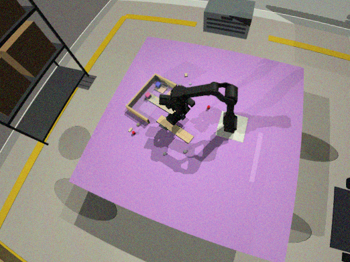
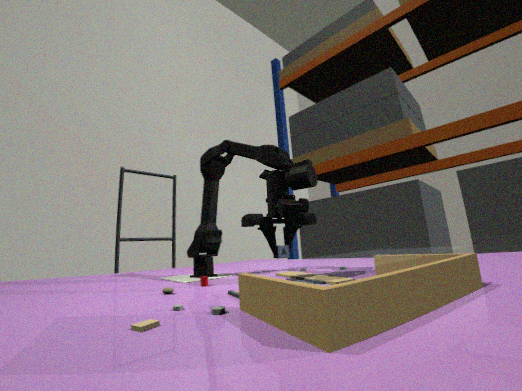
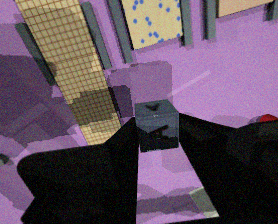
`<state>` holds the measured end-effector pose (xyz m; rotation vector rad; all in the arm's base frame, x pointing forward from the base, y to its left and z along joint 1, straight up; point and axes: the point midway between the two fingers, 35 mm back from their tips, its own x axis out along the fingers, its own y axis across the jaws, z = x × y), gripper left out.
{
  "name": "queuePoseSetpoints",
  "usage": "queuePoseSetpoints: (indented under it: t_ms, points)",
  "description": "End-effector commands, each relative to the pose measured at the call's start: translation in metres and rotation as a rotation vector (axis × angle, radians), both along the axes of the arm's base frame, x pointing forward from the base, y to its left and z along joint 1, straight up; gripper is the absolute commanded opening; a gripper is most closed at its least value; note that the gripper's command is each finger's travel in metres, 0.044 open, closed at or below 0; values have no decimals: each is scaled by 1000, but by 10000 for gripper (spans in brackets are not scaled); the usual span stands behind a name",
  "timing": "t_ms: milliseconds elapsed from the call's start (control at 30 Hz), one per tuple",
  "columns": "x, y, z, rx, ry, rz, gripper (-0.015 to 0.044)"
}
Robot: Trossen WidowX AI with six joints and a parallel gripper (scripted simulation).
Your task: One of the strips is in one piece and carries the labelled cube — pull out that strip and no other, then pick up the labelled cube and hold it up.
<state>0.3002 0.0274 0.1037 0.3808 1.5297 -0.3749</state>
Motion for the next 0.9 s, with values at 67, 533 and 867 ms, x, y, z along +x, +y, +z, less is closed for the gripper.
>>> queuePoseSetpoints:
  t_ms: [67, 533, 867]
  points:
    - [0, 0, 26, 4, -17, 6, 0]
    - [0, 0, 27, 4, -17, 6, 0]
    - [0, 0, 27, 4, -17, 6, 0]
